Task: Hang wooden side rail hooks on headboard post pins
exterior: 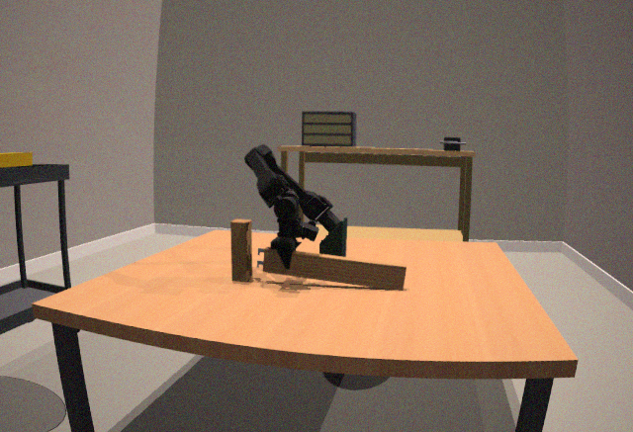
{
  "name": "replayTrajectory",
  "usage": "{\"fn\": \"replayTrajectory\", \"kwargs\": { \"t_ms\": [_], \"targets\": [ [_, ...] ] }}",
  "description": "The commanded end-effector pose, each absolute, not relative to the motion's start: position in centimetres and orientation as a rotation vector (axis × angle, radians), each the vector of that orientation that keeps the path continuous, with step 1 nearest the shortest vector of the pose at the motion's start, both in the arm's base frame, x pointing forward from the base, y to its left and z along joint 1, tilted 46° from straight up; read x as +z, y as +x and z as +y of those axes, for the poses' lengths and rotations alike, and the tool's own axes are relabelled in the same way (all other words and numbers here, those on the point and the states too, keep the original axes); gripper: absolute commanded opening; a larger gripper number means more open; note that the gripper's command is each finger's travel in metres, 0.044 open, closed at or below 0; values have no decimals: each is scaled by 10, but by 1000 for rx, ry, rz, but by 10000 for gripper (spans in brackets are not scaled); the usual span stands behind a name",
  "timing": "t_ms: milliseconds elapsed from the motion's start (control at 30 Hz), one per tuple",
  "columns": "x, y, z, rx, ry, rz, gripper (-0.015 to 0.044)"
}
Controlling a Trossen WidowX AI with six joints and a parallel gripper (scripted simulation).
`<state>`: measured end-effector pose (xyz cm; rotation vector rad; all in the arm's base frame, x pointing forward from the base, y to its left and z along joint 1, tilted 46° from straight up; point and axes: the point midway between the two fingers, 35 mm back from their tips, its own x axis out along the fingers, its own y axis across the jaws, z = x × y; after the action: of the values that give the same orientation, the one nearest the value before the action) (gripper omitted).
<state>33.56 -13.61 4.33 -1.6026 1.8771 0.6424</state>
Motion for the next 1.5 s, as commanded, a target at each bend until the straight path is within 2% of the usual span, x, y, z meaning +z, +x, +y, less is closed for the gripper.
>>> {"fn": "replayTrajectory", "kwargs": {
  "t_ms": [0,1467],
  "targets": [
    [45,337,-135,642,-1609,1868,0],
    [49,336,-138,642,-1609,1869,0]
  ]
}}
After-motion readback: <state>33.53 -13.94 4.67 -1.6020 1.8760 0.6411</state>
